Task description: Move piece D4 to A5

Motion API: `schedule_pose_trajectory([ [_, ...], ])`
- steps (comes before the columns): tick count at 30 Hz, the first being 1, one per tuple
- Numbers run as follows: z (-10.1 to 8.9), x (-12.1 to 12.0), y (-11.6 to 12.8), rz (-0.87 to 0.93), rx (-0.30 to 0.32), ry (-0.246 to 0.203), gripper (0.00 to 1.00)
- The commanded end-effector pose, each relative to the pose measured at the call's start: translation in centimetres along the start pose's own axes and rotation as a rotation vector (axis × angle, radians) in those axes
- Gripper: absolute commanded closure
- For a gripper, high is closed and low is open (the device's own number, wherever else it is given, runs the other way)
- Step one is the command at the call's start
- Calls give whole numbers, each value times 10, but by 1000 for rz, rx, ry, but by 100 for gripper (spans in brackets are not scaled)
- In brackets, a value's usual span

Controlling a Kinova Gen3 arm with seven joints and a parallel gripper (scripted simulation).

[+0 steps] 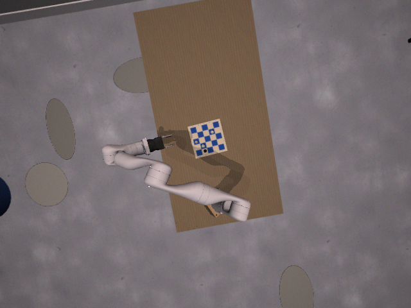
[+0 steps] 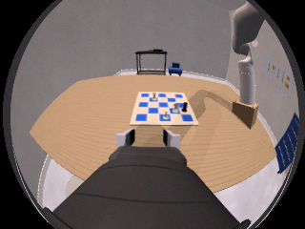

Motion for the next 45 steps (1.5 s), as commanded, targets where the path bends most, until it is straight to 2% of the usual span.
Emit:
schedule_pose_trajectory([
  [1, -19, -3, -18, 12, -17, -9, 0],
  [5, -28, -4, -28, 12, -17, -9, 0],
  [9, -29, -4, -29, 12, -17, -9, 0],
  [15, -26, -4, -28, 10, -16, -5, 0],
  [20, -18, -13, -38, 18, -48, 10, 0],
  [27, 14, -39, -75, 56, -172, 66, 0],
  [29, 14, -39, -75, 56, -172, 66, 0],
  [34, 50, -54, -119, 117, -309, 123, 0],
  [35, 50, -54, -119, 117, -309, 123, 0],
  [38, 76, -57, -149, 169, -401, 158, 0],
  [39, 76, -57, -149, 169, -401, 158, 0],
  [41, 93, -56, -170, 209, -463, 180, 0],
  [42, 93, -56, -170, 209, -463, 180, 0],
  [44, 109, -52, -190, 253, -523, 200, 0],
  [45, 109, -52, -190, 253, -523, 200, 0],
])
Point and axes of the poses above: the point where the finger pads meet when closed, its own z axis out along the fingers, its own x axis across the jaws, y = z × x, the point moved 8 cm from there along -z, back along the fingers
